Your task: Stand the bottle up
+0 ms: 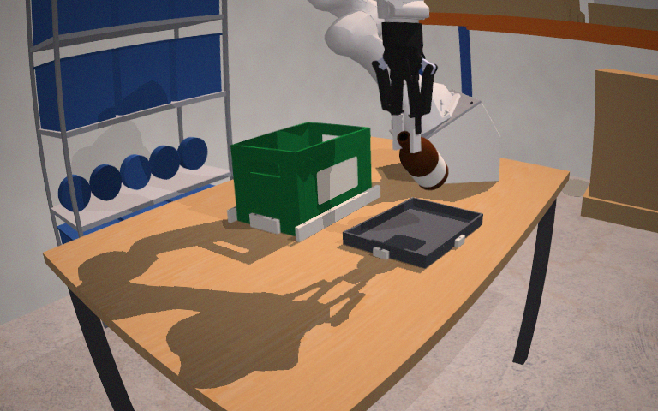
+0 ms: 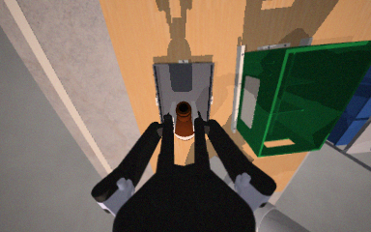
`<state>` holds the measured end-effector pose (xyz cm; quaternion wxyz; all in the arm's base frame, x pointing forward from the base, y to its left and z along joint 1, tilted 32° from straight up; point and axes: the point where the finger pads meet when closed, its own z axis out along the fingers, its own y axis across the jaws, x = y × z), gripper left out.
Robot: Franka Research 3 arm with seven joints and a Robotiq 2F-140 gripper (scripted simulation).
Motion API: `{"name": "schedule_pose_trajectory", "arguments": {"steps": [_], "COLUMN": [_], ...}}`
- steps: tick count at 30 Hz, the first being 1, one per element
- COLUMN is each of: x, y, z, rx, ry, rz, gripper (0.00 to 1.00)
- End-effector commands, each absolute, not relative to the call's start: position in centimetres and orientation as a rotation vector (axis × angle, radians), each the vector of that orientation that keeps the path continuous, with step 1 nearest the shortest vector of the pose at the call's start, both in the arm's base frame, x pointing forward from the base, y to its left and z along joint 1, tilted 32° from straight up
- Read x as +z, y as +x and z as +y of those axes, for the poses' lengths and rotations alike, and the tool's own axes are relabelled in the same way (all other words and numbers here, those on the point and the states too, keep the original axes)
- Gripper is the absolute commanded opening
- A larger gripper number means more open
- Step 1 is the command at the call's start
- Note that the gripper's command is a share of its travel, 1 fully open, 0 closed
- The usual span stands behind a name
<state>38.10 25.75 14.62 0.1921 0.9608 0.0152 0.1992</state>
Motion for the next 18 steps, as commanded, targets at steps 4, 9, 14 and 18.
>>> {"name": "schedule_pose_trajectory", "arguments": {"steps": [4, 9, 14, 18], "x": [14.81, 14.81, 14.81, 14.81], "y": [38.11, 38.11, 38.11, 38.11], "z": [25.97, 25.97, 25.97, 25.97], "rx": [0.595, 0.615, 0.625, 0.627], "ry": [2.717, 2.723, 2.724, 2.725], "rz": [-0.106, -0.205, -0.257, -0.264], "gripper": [0.0, 0.0, 0.0, 0.0]}}
